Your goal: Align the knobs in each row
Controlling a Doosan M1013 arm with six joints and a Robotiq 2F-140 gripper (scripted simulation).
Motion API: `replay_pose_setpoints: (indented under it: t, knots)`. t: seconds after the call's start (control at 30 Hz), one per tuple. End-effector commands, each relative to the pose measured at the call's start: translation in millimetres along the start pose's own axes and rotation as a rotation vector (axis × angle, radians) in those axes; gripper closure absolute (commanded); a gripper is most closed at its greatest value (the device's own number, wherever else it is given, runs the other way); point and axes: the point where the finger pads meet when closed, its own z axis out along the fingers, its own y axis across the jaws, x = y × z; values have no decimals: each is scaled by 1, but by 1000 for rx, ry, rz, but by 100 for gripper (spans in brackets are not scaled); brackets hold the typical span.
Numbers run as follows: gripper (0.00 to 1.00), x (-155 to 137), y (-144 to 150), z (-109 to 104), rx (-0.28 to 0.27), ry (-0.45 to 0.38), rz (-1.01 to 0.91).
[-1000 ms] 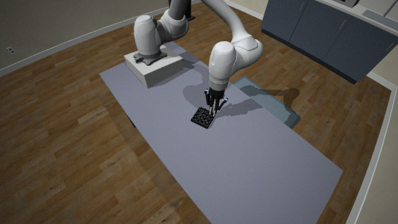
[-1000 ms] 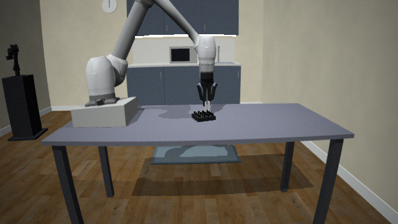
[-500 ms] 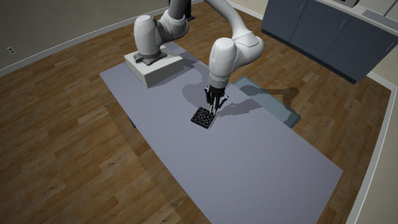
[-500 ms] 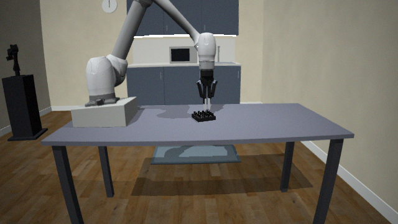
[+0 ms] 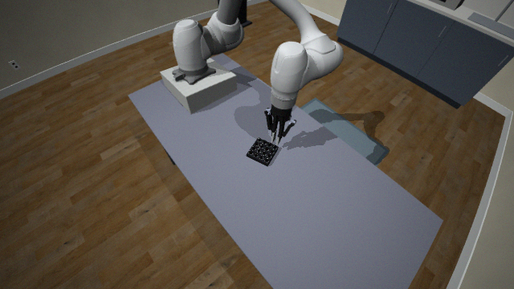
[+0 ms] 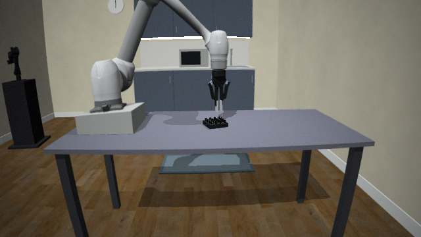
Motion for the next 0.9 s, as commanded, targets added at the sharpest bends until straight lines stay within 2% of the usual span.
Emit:
replay_pose_setpoints:
  t: [0.0, 0.33, 0.87]
  knots:
    - [88, 0, 0, 0, 0, 0, 0]
    - [88, 0, 0, -1, 0, 0, -32]
    - [88, 0, 0, -7, 0, 0, -560]
